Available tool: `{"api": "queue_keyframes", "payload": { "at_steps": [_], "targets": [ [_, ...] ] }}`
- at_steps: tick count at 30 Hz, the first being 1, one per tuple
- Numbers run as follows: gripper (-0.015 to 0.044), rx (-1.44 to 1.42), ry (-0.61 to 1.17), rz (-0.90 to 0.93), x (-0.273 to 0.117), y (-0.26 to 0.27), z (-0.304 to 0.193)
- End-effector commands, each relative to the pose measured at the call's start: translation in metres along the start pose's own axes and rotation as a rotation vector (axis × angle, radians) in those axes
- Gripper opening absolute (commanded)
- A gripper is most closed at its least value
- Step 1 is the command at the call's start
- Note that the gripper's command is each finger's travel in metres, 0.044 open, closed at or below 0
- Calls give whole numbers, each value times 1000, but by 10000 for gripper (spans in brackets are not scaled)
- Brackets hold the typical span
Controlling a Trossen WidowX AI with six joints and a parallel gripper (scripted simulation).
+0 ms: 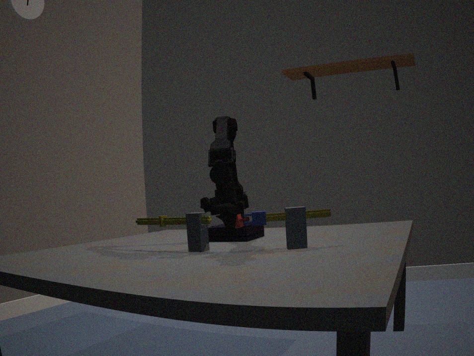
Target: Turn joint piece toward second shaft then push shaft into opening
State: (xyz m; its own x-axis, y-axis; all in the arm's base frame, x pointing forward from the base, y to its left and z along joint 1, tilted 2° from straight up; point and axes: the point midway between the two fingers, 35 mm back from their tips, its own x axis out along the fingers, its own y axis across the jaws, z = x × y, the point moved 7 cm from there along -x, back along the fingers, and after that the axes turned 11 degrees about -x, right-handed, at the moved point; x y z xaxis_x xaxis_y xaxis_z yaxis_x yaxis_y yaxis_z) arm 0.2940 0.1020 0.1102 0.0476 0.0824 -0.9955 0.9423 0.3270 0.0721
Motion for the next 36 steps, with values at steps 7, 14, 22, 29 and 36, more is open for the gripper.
{"api": "queue_keyframes", "payload": {
  "at_steps": [7, 14, 22, 29, 36],
  "targets": [
    [182, 5, -3, -1, 1, 0, 0],
    [182, 5, -3, -1, 1, 0, 0],
    [182, 5, -3, -1, 1, 0, 0],
    [182, 5, -3, -1, 1, 0, 0],
    [147, 0, 0, 0, 0, 0, 0]
  ]
}}
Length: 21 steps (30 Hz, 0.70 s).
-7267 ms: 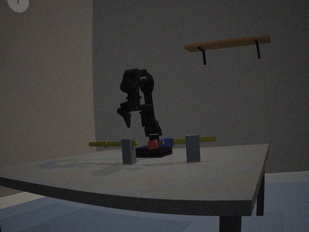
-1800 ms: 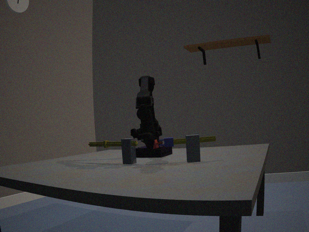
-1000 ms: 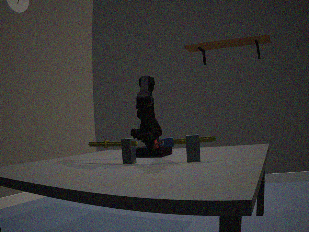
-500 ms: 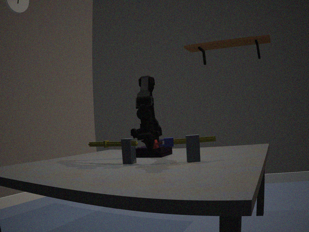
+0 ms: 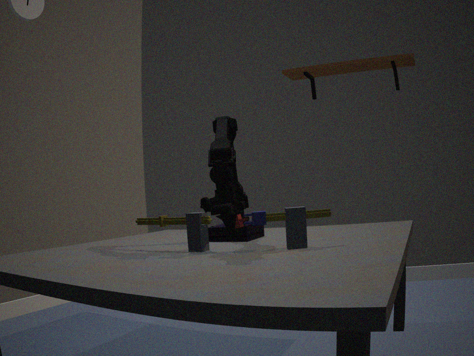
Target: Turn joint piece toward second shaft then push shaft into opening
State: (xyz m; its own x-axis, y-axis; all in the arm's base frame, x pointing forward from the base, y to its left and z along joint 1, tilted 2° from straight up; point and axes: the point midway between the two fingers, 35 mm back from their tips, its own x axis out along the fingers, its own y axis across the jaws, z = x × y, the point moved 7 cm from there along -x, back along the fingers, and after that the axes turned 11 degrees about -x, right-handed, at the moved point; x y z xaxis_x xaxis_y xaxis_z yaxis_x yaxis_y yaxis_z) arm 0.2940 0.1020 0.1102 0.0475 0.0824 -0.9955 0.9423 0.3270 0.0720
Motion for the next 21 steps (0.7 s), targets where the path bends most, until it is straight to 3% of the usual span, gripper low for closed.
{"api": "queue_keyframes", "payload": {
  "at_steps": [1, 3, 9, 21],
  "targets": [
    [147, 0, 0, 0, 0, 0, 0],
    [147, 0, 0, 0, 0, 0, 0],
    [0, 0, 0, 0, 0, 0, 0],
    [0, 81, -83, -16, -4, -3, -7]
  ]
}}
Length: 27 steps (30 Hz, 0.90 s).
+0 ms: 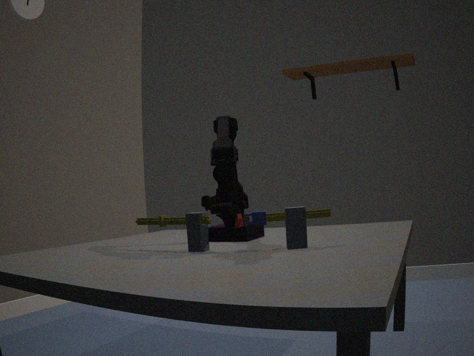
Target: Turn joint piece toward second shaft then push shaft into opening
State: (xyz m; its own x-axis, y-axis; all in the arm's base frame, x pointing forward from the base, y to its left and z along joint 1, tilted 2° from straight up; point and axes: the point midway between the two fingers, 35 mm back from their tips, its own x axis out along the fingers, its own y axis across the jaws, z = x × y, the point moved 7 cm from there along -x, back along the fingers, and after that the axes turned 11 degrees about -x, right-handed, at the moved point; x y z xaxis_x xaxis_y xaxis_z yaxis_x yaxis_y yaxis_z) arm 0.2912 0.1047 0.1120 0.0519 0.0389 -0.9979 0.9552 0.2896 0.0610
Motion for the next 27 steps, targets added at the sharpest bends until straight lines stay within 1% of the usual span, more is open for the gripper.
{"api": "queue_keyframes", "payload": {
  "at_steps": [1, 9, 27],
  "targets": [
    [0, 53, -53, -10, -2, -2, -4],
    [0, 139, -142, -33, -6, -4, -11],
    [0, 140, -143, -29, -7, -3, -11]
  ]
}}
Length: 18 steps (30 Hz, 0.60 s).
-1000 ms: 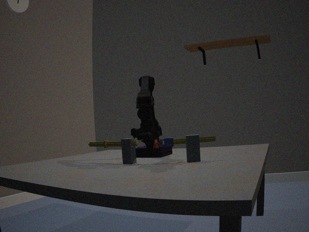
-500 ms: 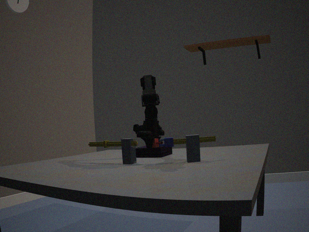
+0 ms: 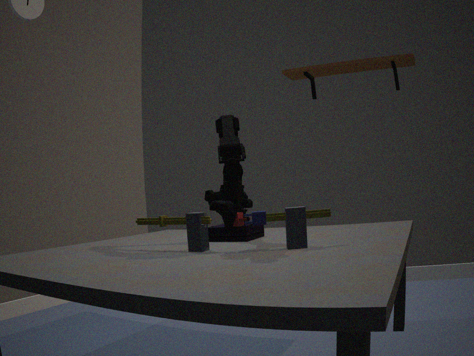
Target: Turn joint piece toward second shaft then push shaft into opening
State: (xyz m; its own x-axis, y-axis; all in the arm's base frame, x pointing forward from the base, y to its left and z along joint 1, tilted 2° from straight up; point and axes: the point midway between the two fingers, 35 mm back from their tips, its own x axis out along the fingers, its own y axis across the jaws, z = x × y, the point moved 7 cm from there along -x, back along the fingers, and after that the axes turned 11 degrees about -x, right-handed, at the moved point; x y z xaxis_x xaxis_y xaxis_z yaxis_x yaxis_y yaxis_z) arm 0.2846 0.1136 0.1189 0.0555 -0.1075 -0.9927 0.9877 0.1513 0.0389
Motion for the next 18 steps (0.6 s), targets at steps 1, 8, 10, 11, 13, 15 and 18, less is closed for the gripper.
{"api": "queue_keyframes", "payload": {
  "at_steps": [1, 8, 10, 11, 13, 15, 18],
  "targets": [
    [0, -1, 1, 0, 0, 0, 0],
    [147, -1, 1, 0, 0, 0, 0],
    [147, -1, 1, 0, 0, 0, 0],
    [173, -1, 1, 0, 0, 0, 0],
    [226, -1, 1, 0, 0, 0, 0],
    [278, -1, 1, 0, 0, 0, 0],
    [357, -1, 1, 0, 0, 0, 0]
  ]
}}
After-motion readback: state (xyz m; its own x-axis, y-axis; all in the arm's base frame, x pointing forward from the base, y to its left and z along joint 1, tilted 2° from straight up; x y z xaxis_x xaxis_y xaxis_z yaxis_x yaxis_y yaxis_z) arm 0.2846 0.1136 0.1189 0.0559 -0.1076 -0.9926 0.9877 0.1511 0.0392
